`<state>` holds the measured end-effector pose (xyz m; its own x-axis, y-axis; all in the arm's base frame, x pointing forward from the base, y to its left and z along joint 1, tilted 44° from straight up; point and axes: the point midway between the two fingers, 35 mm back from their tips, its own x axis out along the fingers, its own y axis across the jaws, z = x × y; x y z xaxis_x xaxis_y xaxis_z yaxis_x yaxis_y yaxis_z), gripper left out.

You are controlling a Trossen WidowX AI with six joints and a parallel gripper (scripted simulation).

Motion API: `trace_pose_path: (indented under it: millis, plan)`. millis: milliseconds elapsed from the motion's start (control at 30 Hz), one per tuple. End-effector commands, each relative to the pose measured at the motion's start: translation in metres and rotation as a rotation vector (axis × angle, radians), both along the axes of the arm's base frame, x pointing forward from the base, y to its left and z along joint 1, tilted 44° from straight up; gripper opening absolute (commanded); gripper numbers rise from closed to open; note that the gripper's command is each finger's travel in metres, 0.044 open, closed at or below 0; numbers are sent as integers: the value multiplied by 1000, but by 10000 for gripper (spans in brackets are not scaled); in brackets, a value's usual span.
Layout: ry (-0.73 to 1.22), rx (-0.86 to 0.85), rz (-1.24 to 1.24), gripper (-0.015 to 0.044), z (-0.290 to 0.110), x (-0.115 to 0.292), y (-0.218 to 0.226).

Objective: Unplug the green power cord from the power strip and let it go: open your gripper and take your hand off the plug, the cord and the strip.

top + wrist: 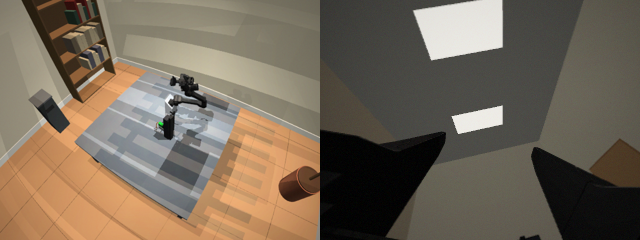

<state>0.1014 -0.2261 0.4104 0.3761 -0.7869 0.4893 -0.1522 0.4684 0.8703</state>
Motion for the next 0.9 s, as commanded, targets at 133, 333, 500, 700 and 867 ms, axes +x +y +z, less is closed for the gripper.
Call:
trace_pose_path:
  millis: [133,333,500,700,867]
  plan:
    - [141,177,93,269,-38,38,-27]
    - [387,465,278,160,-116,99,-46]
    - [596,694,452,160,-186,142,-35]
    - [849,976,680,160,-267,175,5]
    - [1058,1248,886,160,-326,185,58]
